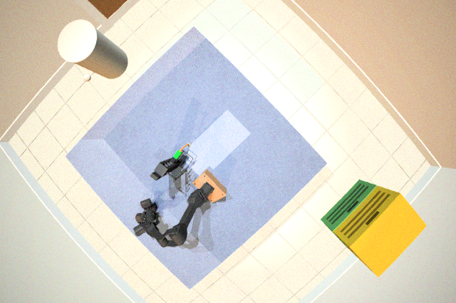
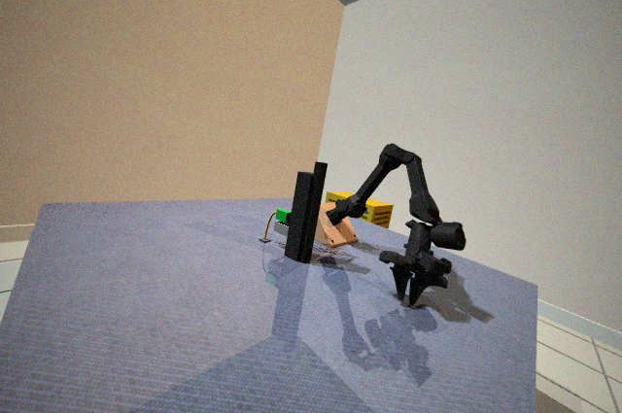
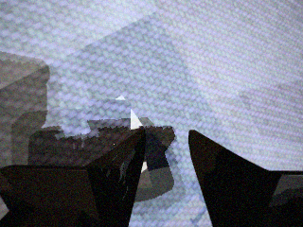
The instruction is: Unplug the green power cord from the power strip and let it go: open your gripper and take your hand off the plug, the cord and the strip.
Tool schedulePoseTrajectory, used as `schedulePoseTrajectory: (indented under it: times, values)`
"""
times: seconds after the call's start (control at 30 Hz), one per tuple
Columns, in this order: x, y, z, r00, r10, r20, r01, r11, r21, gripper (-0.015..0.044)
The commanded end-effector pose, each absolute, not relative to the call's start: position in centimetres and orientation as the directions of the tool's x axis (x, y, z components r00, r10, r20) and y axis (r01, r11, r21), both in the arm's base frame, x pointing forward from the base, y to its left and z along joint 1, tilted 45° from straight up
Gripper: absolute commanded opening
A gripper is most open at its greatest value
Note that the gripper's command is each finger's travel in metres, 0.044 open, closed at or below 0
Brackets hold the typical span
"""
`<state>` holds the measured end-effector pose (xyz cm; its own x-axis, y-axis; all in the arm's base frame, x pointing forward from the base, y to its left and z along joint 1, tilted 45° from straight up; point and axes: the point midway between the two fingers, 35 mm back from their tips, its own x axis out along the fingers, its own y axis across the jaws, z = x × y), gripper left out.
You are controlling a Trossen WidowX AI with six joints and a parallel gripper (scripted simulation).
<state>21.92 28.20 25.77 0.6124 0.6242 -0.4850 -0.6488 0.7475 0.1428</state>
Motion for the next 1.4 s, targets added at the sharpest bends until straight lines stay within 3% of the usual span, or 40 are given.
schedulePoseTrajectory:
  times: [0.0, 0.2, 0.37, 0.73, 1.07, 1.3, 1.37]
  values:
    - [25.9, 25.9, 24.4, 0.656, 0.534, -0.533, -0.567, 0.815, 0.119, 0.0160]
    - [33.0, 18.7, 20.5, 0.687, 0.329, -0.648, -0.350, 0.931, 0.101, 0.0160]
    - [36.6, 11.9, 16.9, 0.631, 0.201, -0.749, -0.178, 0.978, 0.112, 0.0160]
    - [38.1, -2.9, 9.5, 0.400, 0.120, -0.909, 0.260, 0.936, 0.237, 0.0160]
    - [33.6, -11.0, 3.9, 0.150, 0.389, -0.909, 0.789, 0.507, 0.347, 0.0160]
    - [26.7, -14.6, 2.0, 0.136, 0.652, -0.746, 0.986, -0.013, 0.169, 0.0160]
    - [26.0, -15.0, 2.0, 0.149, 0.678, -0.720, 0.988, -0.072, 0.137, 0.0160]
